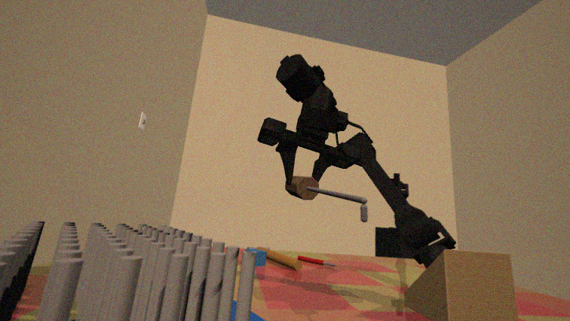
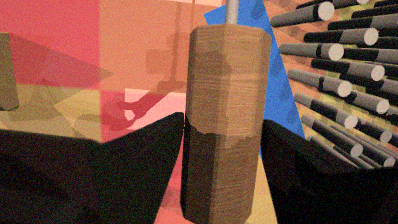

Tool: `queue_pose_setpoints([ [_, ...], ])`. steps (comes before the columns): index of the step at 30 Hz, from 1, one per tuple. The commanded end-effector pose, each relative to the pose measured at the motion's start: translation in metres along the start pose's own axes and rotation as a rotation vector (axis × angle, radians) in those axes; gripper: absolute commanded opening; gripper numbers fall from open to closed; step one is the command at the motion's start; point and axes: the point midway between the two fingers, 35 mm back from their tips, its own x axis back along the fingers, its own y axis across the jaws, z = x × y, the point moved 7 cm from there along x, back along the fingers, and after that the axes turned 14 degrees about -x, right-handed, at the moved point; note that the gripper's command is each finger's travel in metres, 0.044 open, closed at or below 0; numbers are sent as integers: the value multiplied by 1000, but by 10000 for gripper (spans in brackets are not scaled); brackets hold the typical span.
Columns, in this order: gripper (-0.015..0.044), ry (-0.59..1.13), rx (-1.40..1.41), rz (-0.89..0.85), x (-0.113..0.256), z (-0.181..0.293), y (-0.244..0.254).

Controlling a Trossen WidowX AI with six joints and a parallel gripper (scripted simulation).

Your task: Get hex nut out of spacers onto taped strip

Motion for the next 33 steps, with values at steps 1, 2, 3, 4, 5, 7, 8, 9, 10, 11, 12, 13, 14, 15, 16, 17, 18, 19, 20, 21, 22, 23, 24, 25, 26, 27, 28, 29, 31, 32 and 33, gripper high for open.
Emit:
queue_pose_setpoints([
  [1,0,17,-158,51,5,23,1],
  [2,0,20,-190,60,6,27,1],
  [3,0,23,-223,70,7,32,2],
  [4,0,26,-255,80,7,37,2],
  [5,0,29,-288,90,8,41,3],
  [7,0,33,-353,110,9,50,4],
  [8,0,35,-385,120,10,55,5],
  [9,0,37,-418,130,10,59,5],
  [10,0,39,-451,140,11,64,6],
  [11,0,41,-483,151,11,68,7],
  [12,0,42,-516,161,12,73,8],
  [13,0,43,-548,172,12,77,9],
  [14,0,44,-581,182,13,82,10],
  [15,0,45,-613,193,13,86,11],
  [16,0,45,-646,204,13,90,12],
  [17,0,46,-678,215,14,95,13],
  [18,0,46,-711,226,14,99,14],
  [19,0,46,-743,237,14,103,16],
  [20,0,46,-776,248,14,108,17],
  [21,0,45,-808,259,15,112,18],
  [22,0,45,-841,270,15,116,20],
  [23,0,44,-873,282,15,120,21],
  [24,0,43,-906,293,15,124,23],
  [25,0,41,-938,305,15,128,24],
  [26,0,40,-971,317,15,132,26],
  [27,0,38,-997,326,15,136,27],
  [28,0,37,-1013,332,15,138,28],
  [29,0,37,-1019,334,15,138,29],
  [31,0,37,-1019,334,15,138,29],
  [32,0,37,-1019,334,15,138,29],
  [33,0,37,-1019,334,15,138,29],
])
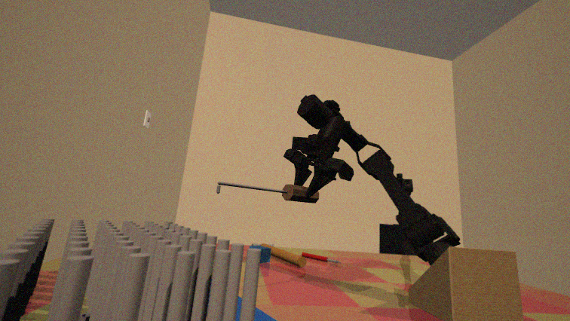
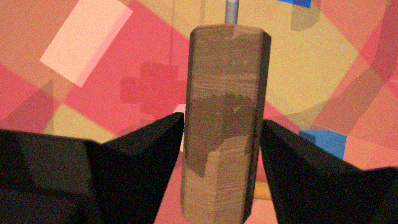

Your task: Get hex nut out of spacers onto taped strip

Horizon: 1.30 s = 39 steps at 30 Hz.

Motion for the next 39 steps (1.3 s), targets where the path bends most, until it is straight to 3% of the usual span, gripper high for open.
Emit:
queue_pose_setpoints([
  [1,0,-5,-33,15,0,3,-1],
  [7,0,-3,-34,10,-8,3,0],
  [39,0,-9,-36,5,-132,43,25],
])
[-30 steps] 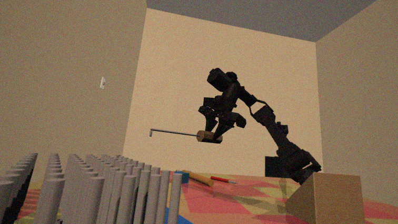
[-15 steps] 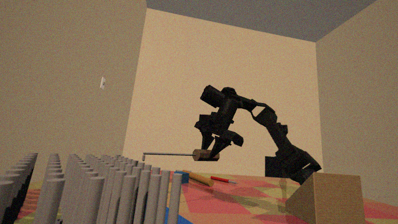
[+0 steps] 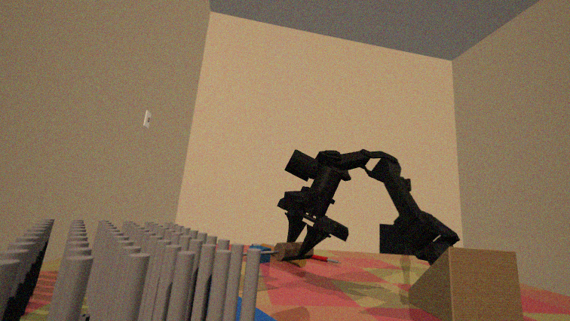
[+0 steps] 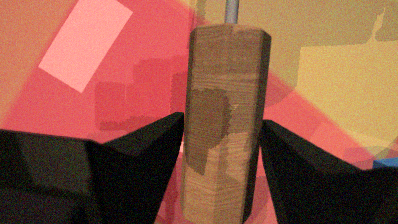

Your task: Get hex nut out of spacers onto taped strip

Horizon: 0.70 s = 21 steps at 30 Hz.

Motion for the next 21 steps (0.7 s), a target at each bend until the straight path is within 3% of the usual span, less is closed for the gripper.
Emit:
queue_pose_setpoints([
  [1,0,-9,4,7,-15,11,3],
  [21,0,-11,8,18,-26,14,7],
])
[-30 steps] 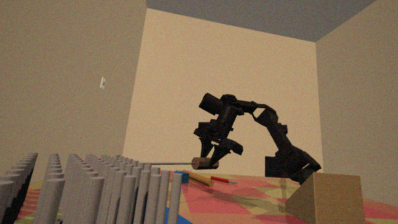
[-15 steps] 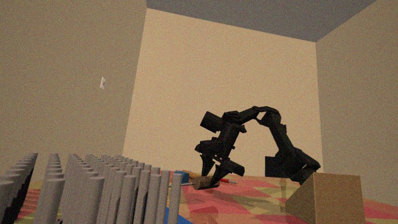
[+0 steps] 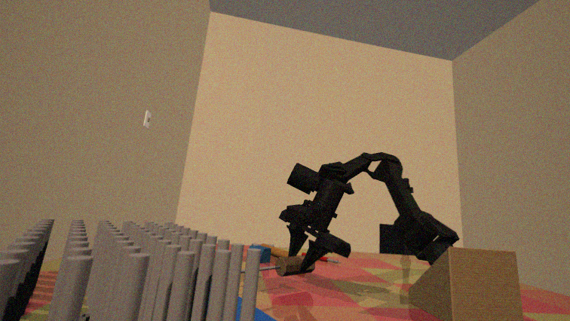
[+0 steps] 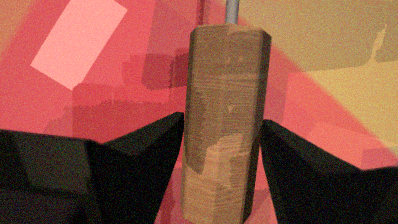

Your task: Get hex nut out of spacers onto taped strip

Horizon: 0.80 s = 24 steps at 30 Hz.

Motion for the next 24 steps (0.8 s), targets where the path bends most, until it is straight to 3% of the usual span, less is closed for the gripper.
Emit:
queue_pose_setpoints([
  [1,0,-8,1,-4,0,-3,0],
  [24,0,-8,-2,-3,-4,-15,2],
])
